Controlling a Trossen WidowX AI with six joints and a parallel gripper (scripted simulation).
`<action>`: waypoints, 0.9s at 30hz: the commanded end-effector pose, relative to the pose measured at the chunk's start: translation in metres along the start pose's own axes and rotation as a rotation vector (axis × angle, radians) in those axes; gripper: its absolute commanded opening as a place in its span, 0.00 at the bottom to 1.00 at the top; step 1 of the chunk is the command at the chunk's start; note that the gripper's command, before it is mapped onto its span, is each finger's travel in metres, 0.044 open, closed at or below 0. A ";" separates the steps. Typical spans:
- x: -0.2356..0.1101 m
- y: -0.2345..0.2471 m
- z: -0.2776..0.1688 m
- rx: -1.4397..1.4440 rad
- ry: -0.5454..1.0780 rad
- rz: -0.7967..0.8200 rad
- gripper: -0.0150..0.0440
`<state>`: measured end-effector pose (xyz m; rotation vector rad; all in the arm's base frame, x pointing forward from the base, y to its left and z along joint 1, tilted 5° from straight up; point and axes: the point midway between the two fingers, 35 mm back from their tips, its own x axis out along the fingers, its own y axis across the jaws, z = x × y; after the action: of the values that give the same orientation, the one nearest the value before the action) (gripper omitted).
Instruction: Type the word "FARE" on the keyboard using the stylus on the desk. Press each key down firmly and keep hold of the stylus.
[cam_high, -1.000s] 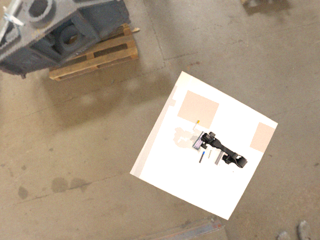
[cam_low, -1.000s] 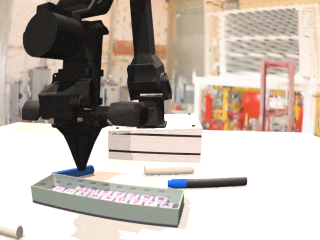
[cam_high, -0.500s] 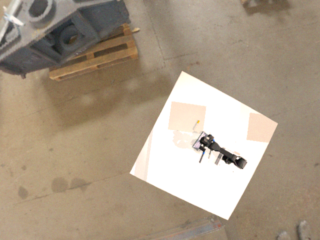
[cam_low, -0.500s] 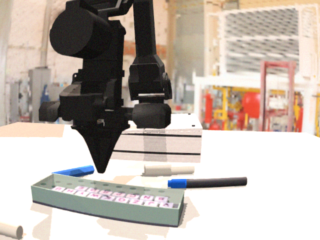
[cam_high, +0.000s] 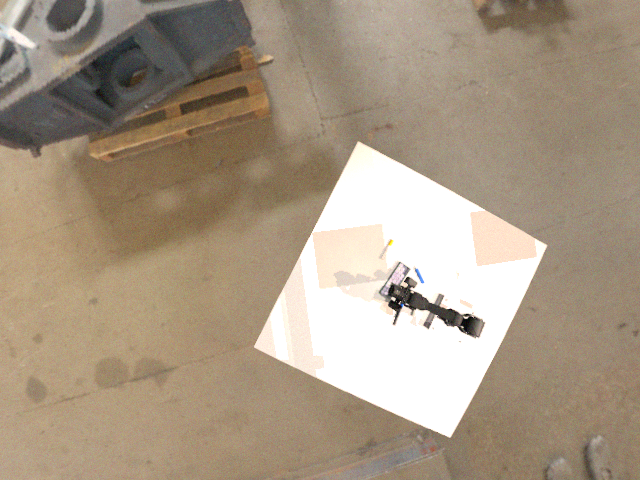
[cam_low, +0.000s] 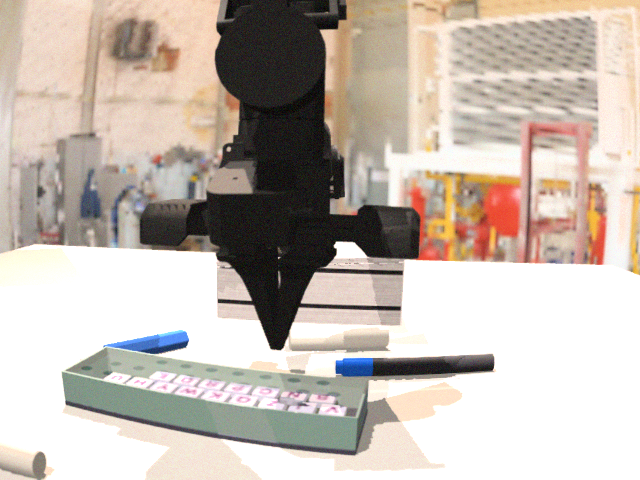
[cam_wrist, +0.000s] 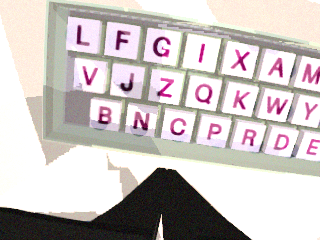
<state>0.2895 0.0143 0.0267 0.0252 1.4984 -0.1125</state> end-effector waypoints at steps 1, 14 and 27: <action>-0.034 0.001 0.004 0.003 -0.014 -0.002 0.25; -0.051 0.002 0.005 0.000 -0.025 0.005 0.30; -0.051 0.002 0.005 0.000 -0.024 0.005 0.25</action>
<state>0.2907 0.0186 0.0779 0.0274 1.4742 -0.1090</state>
